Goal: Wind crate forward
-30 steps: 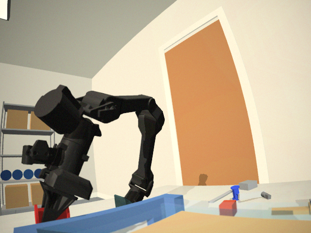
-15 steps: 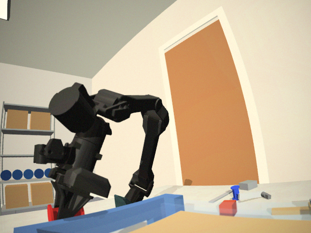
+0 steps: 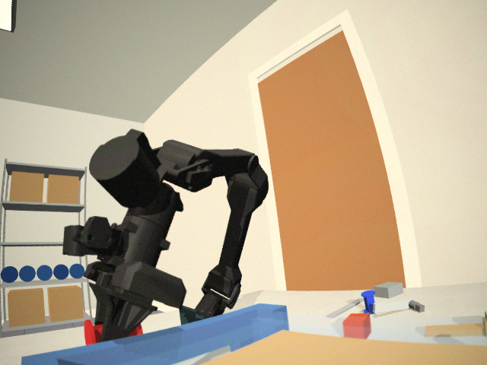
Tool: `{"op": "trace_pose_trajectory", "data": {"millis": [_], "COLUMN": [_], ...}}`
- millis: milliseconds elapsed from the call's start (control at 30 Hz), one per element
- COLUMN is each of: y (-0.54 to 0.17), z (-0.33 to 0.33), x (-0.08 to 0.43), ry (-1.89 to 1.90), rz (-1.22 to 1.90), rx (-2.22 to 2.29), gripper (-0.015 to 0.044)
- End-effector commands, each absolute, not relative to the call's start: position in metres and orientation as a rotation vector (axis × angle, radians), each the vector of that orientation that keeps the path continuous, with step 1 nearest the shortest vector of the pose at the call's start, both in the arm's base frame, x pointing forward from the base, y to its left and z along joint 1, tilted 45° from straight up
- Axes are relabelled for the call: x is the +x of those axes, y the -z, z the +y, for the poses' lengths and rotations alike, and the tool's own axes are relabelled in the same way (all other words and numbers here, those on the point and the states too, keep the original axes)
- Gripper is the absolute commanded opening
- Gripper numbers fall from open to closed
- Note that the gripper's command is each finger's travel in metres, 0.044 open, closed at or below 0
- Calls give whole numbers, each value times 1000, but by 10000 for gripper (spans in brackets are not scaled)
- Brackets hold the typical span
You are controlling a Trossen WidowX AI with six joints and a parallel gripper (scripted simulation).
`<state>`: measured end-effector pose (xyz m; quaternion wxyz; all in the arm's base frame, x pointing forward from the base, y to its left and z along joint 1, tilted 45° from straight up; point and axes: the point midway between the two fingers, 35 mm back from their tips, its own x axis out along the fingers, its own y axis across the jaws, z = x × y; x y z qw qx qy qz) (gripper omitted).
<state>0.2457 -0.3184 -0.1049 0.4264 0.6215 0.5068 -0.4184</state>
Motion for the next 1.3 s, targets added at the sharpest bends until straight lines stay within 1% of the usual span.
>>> {"op": "trace_pose_trajectory", "data": {"millis": [0, 1267], "y": [96, 70], "z": [-303, -275], "x": [253, 256], "ry": [1016, 1014], "rz": [1288, 1291], "rx": [1572, 1574], "gripper": [0, 0]}}
